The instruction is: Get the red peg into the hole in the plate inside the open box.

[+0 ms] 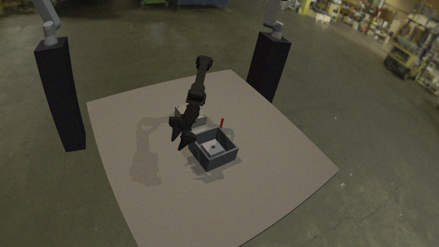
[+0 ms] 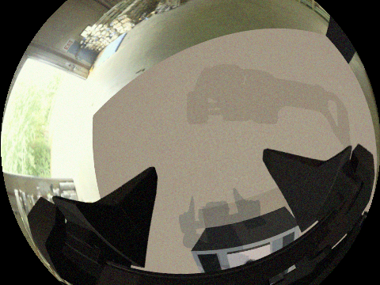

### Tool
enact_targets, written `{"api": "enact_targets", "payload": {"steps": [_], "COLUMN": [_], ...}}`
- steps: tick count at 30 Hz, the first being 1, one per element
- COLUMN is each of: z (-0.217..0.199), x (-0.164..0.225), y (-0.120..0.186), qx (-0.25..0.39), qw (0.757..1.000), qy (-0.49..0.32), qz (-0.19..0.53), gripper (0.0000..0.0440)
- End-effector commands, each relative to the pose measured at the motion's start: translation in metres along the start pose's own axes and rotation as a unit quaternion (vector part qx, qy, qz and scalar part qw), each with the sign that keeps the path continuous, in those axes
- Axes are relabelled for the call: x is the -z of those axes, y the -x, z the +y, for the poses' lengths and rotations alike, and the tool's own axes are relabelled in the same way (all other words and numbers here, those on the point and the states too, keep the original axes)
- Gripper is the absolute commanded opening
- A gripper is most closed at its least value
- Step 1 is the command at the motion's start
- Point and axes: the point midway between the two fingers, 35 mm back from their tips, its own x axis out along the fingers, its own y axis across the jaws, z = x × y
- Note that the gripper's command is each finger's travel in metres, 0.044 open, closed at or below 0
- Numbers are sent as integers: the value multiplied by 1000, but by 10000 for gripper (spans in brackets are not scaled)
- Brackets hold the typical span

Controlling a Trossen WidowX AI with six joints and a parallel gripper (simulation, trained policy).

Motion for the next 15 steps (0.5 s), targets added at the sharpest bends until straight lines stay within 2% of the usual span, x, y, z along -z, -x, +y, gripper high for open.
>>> {"api": "enact_targets", "payload": {"steps": [1,8,15], "z": [6,10,-10], "x": [26,100,166], "y": [16,58,102], "qx": [-3,-10,-4], "qw": [999,986,964], "qy": [44,152,240], "qz": [15,66,118], "gripper": [440,440,440]}}
